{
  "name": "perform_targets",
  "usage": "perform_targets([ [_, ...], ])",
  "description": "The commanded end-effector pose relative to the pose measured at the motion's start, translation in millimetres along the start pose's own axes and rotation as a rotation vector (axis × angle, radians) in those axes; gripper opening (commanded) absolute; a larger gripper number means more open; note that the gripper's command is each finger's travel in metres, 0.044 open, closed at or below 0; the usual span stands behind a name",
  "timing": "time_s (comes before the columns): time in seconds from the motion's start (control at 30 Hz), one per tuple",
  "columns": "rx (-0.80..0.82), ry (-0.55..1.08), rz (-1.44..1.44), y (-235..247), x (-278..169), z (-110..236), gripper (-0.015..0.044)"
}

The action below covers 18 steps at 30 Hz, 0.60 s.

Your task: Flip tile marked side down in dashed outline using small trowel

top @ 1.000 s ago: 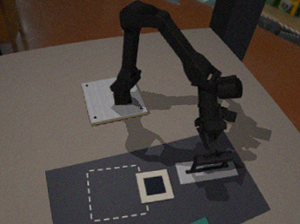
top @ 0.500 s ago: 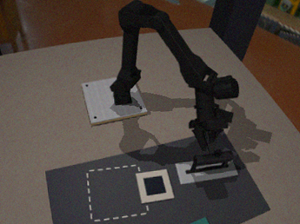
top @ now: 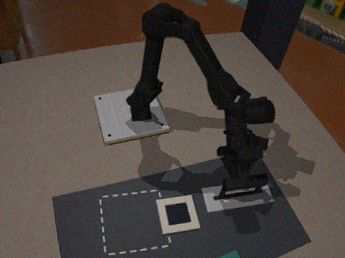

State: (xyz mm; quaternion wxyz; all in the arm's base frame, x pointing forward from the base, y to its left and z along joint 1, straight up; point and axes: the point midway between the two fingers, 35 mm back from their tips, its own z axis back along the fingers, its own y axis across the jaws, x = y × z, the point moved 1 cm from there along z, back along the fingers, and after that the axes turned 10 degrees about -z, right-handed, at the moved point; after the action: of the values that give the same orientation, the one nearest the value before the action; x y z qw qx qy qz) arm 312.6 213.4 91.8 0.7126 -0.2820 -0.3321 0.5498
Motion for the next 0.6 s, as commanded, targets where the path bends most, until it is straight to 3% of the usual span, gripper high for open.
perform_targets([
  [0.0, 0.006, -0.002, 0.009, 1.4, -0.2, -7.0, 0.0300],
  [0.57, 0.011, -0.012, 0.029, 1.3, -2.3, -32.0, 0.0300],
])
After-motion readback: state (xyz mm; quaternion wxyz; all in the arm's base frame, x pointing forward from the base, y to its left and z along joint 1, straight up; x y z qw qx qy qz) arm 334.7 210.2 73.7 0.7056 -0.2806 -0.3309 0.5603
